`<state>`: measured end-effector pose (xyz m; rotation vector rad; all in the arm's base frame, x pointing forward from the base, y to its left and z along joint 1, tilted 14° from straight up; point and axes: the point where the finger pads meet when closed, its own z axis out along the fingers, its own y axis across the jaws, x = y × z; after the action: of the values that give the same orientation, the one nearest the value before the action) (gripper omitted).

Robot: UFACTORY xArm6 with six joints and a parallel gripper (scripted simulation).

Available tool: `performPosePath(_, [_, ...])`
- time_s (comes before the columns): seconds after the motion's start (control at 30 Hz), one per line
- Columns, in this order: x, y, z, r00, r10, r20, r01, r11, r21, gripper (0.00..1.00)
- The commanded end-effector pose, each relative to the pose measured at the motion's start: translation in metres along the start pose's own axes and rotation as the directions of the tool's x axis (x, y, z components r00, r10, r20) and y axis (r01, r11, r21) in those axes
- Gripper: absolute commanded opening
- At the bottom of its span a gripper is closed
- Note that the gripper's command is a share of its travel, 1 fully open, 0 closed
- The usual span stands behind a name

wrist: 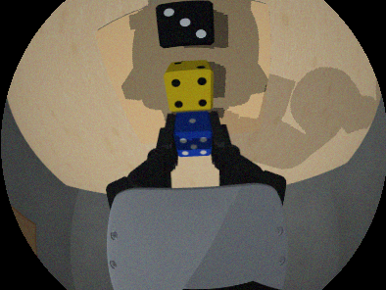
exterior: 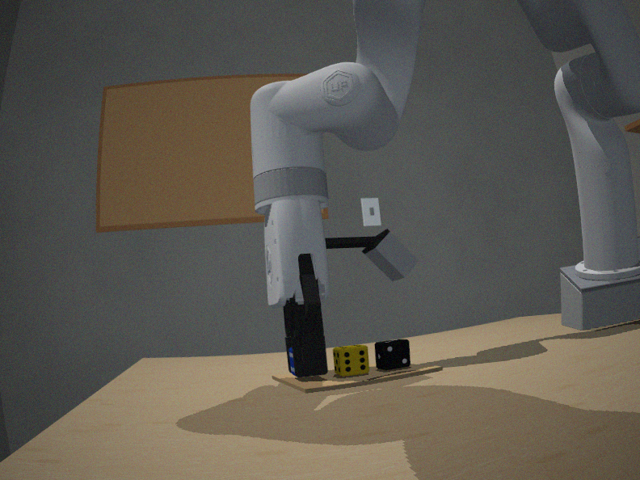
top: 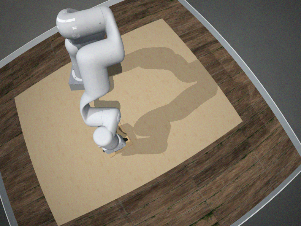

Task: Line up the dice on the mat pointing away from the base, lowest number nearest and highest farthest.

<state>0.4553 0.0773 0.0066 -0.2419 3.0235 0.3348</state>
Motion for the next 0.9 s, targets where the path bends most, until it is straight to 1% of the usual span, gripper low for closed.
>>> performPosePath(0.0, [-0.0015,0.0,-0.0012,1.0,0.0,0.004,0.0,1.0,0.0,0.27])
performPosePath(0.87, [-0.0015,0.0,0.0026,1.0,0.0,0.004,0.0,1.0,0.0,0.27])
